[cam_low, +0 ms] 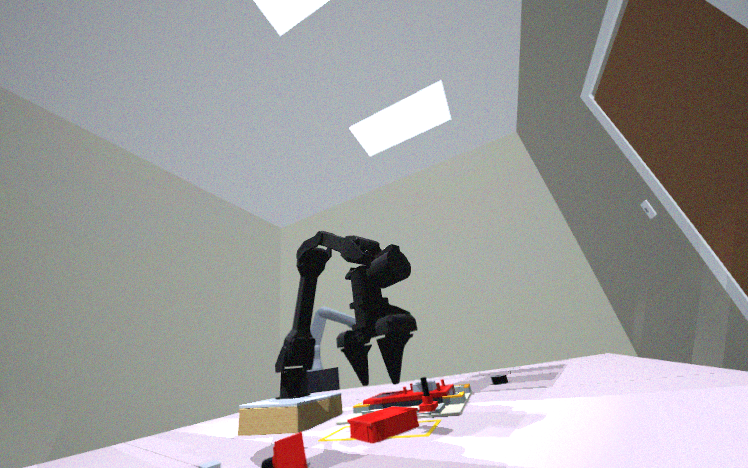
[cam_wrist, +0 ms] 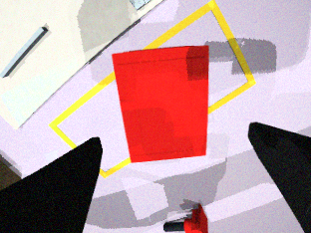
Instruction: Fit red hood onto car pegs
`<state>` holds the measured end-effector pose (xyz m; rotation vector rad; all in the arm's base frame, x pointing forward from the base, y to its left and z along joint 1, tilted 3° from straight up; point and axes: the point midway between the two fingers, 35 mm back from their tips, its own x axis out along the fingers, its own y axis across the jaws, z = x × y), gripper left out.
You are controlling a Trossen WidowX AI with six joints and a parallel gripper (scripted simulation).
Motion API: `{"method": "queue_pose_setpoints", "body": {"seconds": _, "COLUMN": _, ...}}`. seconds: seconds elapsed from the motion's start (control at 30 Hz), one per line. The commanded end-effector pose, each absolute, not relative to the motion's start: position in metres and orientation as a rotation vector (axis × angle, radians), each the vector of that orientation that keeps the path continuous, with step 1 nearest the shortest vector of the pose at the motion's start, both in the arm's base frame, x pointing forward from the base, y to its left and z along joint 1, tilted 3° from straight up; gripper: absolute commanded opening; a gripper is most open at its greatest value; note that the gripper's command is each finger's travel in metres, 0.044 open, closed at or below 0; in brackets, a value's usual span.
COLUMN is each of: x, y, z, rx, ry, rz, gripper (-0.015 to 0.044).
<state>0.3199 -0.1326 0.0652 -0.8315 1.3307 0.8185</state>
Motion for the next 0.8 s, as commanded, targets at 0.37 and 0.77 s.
{"method": "queue_pose_setpoints", "body": {"seconds": 0.37, "x": 0.32, "y": -0.132, "z": 0.054, "rx": -0.836, "ry": 1.334, "rz": 0.823, "gripper": 0.044}}
{"method": "queue_pose_setpoints", "body": {"seconds": 0.77, "x": 0.32, "y": -0.132, "z": 0.046, "rx": -0.836, "ry": 1.334, "rz": 0.823, "gripper": 0.044}}
